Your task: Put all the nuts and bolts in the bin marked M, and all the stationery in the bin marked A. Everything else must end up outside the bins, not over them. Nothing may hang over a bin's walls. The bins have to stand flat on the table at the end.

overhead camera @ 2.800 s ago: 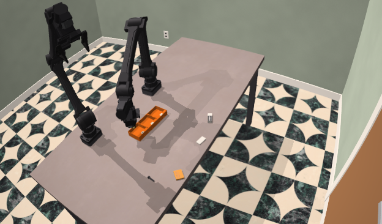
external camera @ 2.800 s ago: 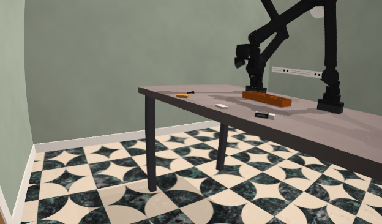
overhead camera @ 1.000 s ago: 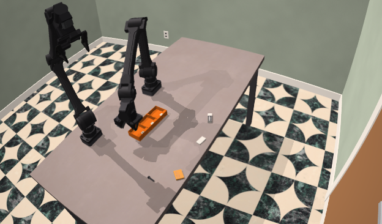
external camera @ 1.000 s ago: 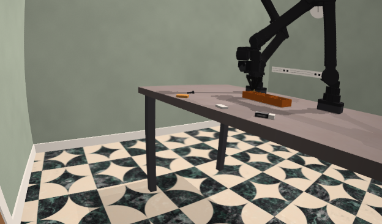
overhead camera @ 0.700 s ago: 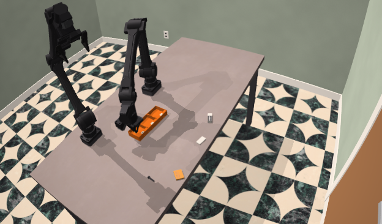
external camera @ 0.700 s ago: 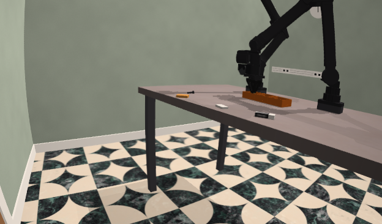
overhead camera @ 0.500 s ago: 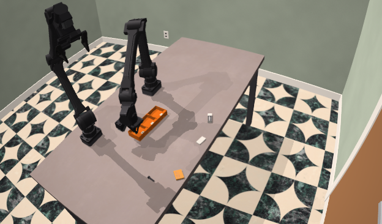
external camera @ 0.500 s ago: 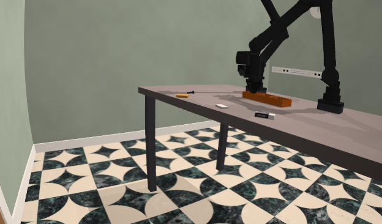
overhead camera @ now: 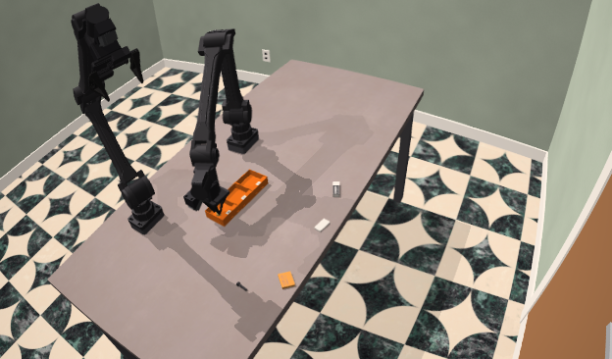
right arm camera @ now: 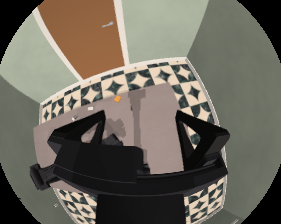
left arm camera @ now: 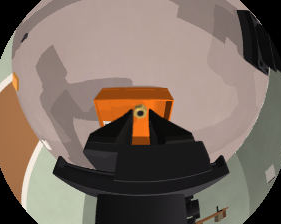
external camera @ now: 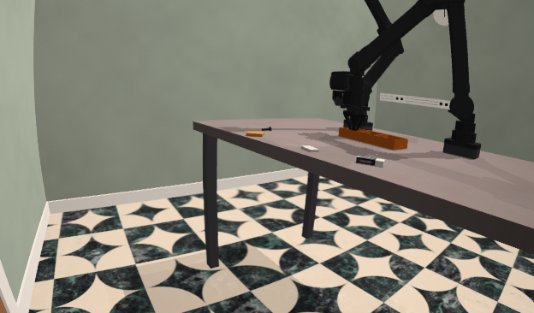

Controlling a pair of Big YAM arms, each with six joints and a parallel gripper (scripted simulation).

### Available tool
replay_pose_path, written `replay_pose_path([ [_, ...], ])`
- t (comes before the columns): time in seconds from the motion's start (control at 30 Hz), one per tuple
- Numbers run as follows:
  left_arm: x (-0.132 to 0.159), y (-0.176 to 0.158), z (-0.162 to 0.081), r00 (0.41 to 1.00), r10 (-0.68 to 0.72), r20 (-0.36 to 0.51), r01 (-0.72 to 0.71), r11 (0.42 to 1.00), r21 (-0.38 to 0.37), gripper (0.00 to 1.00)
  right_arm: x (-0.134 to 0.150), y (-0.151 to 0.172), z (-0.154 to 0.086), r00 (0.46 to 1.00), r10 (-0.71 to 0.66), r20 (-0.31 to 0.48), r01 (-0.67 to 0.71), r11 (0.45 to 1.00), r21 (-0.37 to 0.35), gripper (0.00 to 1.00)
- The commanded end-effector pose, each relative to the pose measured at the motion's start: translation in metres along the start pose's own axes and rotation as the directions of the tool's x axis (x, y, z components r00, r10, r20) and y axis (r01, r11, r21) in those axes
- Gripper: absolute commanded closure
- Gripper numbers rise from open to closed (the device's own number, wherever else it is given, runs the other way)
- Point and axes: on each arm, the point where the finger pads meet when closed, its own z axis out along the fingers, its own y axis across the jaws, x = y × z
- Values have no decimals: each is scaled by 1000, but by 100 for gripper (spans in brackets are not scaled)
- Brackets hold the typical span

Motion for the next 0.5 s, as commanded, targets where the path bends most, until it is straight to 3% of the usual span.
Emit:
replay_pose_path([
  [0.0,-10,4,-9,1000,-1,26,1,1000,-11,79,3,-2,-5,1000,-7,-1,7,1000,2,0],
  [0.13,-1,-3,-9,1000,-3,16,3,1000,-4,79,3,-2,-5,1000,-7,-1,7,1000,2,0],
  [0.3,-10,4,-9,1000,-1,26,1,1000,-11,79,3,-2,-5,1000,-7,-1,7,1000,2,0],
  [0.47,-20,5,-30,999,0,51,1,1000,-21,79,3,-2,-5,1000,-7,-1,7,1000,2,0],
])
